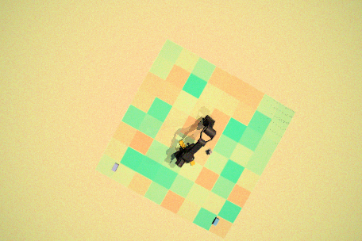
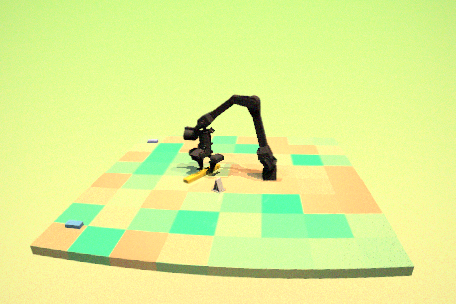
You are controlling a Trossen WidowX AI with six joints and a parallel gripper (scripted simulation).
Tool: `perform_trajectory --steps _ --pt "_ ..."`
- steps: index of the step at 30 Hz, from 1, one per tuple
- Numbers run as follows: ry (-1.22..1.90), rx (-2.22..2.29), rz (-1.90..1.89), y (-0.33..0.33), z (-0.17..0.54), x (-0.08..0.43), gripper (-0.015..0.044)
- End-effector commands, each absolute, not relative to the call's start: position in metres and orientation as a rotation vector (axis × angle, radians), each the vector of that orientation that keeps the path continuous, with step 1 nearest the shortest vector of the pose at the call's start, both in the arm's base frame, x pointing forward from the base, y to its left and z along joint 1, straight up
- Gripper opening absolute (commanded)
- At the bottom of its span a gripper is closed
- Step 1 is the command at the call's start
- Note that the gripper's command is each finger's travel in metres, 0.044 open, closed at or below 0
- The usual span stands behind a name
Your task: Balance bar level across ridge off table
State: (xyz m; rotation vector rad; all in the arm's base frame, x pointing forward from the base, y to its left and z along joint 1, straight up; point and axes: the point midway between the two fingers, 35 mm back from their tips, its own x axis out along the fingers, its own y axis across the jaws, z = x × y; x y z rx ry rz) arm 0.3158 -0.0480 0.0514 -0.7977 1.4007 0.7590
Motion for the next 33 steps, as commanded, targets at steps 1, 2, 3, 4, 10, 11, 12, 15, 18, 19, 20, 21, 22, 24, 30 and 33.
perform_trajectory --steps 1,2,3,4,10,11,12,15,18,19,20,21,22,24,30,33 --pt "1.398 -0.798 0.765 -0.047 0.050 0.316 0.0315" --pt "1.398 -0.798 0.765 -0.047 0.050 0.316 0.0315" --pt "1.398 -0.798 0.765 -0.047 0.050 0.316 0.0315" --pt "1.398 -0.798 0.765 -0.047 0.050 0.316 0.0315" --pt "1.402 -0.797 0.760 -0.048 0.050 0.315 0.0289" --pt "1.402 -0.797 0.760 -0.048 0.050 0.315 0.0263" --pt "1.402 -0.797 0.760 -0.048 0.050 0.315 0.0236" --pt "1.402 -0.797 0.760 -0.048 0.050 0.315 0.0157" --pt "1.402 -0.797 0.760 -0.048 0.050 0.315 0.0118" --pt "1.402 -0.797 0.760 -0.048 0.050 0.315 0.0111" --pt "1.402 -0.797 0.760 -0.048 0.050 0.315 0.0105" --pt "1.402 -0.797 0.760 -0.048 0.050 0.315 0.0098" --pt "1.402 -0.797 0.760 -0.048 0.050 0.315 0.0091" --pt "1.402 -0.797 0.760 -0.048 0.051 0.315 0.0058" --pt "1.402 -0.797 0.761 -0.048 0.064 0.317 0.0000" --pt "1.401 -0.797 0.761 -0.048 0.072 0.318 0.0000"
